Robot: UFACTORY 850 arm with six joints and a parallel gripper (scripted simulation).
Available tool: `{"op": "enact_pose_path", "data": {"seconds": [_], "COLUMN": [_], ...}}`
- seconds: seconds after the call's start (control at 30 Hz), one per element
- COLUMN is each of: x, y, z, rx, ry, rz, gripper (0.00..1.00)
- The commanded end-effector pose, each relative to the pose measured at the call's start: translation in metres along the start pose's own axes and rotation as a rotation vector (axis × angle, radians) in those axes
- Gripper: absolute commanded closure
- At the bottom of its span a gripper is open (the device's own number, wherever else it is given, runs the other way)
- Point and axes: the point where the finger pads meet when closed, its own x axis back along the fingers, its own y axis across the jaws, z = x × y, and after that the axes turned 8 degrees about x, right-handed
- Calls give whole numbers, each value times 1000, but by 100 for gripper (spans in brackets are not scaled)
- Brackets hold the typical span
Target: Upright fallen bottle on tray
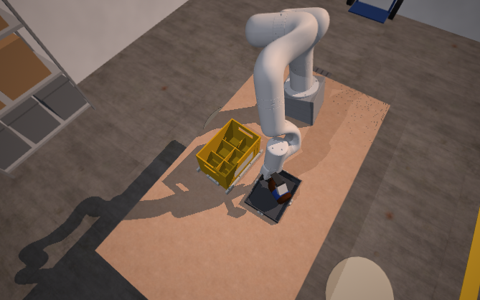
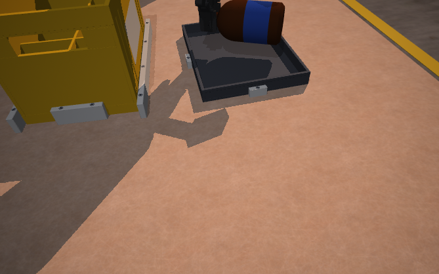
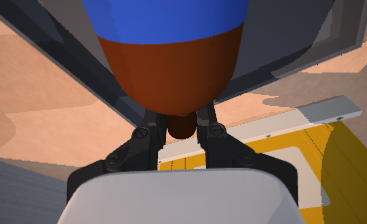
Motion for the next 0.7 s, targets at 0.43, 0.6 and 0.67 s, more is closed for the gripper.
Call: {"op": "enact_pose_path", "data": {"seconds": [0.43,0.6,0.67], "x": [23,30,32], "y": [1,1,1], "z": [1,1,1], "rx": [0,0,0], "ry": [1,1,1], "rz": [-1,-1,-1], "gripper": [100,100,100]}}
